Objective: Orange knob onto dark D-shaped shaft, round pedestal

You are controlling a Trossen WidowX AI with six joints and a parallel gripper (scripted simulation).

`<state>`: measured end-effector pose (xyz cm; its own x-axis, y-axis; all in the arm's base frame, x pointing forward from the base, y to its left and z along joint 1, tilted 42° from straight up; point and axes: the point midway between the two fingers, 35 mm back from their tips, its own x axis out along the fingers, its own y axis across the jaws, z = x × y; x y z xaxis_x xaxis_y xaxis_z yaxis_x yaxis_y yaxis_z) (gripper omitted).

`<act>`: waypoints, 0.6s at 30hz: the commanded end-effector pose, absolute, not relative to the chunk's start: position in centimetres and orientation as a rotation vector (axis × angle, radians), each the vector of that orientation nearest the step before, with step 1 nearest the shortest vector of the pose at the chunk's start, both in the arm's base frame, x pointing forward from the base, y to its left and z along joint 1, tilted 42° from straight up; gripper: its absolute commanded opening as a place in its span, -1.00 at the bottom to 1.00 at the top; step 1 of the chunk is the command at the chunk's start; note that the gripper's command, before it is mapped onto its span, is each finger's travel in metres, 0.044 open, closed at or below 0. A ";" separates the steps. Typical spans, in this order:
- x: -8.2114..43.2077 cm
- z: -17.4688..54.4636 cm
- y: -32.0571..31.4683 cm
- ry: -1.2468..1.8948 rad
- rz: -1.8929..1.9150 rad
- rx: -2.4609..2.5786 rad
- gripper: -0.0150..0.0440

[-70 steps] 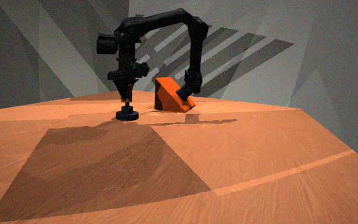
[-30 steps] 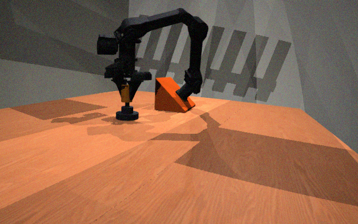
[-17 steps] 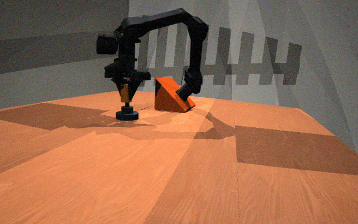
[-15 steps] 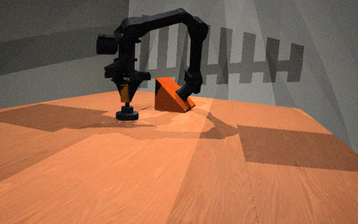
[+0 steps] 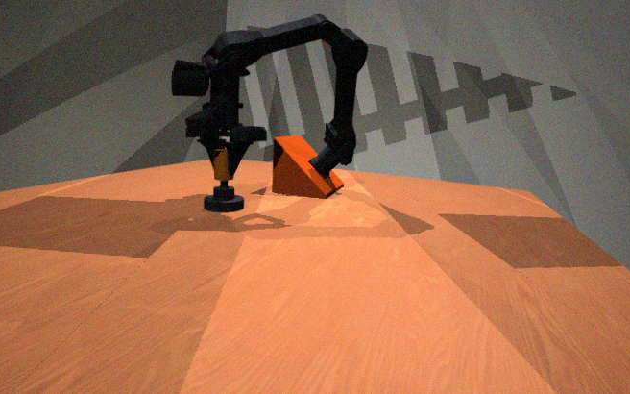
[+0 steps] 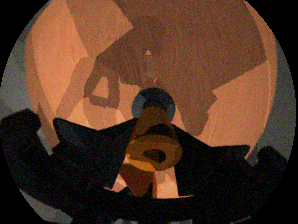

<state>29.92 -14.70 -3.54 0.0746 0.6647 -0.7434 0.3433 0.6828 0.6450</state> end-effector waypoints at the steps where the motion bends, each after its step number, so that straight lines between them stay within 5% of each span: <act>1: 29.9 -3.5 -14.7 1.522 0.286 0.859 -0.49; 18: 30.0 -3.2 -14.9 1.543 0.222 0.927 -0.49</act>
<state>29.84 -14.53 -3.48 0.0742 0.6632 -0.7448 0.3692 0.6755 0.6383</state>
